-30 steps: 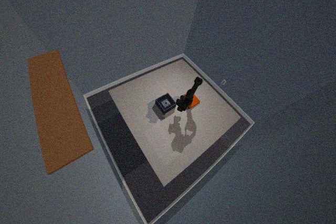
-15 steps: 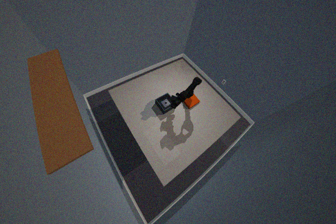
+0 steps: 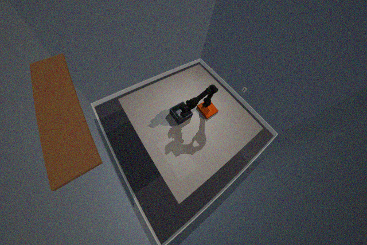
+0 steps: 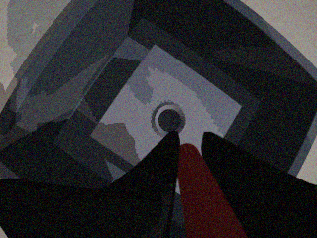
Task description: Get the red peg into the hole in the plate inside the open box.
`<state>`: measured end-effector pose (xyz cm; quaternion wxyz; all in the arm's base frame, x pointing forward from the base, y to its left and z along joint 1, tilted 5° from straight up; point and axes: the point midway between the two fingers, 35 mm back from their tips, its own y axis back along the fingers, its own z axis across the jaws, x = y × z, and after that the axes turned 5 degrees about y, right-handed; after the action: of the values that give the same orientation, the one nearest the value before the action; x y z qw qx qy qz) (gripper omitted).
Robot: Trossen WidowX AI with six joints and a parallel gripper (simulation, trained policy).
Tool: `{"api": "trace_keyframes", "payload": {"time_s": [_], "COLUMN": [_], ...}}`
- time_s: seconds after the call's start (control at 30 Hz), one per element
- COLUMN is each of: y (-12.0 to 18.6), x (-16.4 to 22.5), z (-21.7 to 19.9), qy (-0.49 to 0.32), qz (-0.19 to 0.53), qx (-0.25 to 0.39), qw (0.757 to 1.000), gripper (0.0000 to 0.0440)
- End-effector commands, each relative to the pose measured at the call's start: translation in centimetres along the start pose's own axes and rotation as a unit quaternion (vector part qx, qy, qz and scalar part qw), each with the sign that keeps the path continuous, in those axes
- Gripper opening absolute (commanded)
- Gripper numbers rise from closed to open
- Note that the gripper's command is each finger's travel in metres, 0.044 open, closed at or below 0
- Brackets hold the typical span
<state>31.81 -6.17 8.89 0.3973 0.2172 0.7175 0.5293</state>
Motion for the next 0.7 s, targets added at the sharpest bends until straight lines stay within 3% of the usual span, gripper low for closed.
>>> {"api": "trace_keyframes", "payload": {"time_s": [0.0, 0.2, 0.27, 0.47, 0.53, 0.67], "y": [-1.5, -3.5, -4.1, -5.8, -6.1, -6.2], "x": [-0.9, -1.1, -0.8, -0.1, -0.5, -1.6], "z": [0.3, 0.6, 0.6, 0.6, 0.7, 1.2], "qy": [0.017, 0.047, 0.058, 0.082, 0.089, 0.094], "qz": [0.012, 0.029, 0.038, 0.067, 0.068, 0.073], "qx": [-0.011, -0.024, -0.027, -0.03, -0.033, -0.043], "qw": [1.0, 0.998, 0.997, 0.994, 0.993, 0.992], "gripper": [0.0, 0.0001, 0.0019, 0.0159, 0.0176, 0.0281]}}
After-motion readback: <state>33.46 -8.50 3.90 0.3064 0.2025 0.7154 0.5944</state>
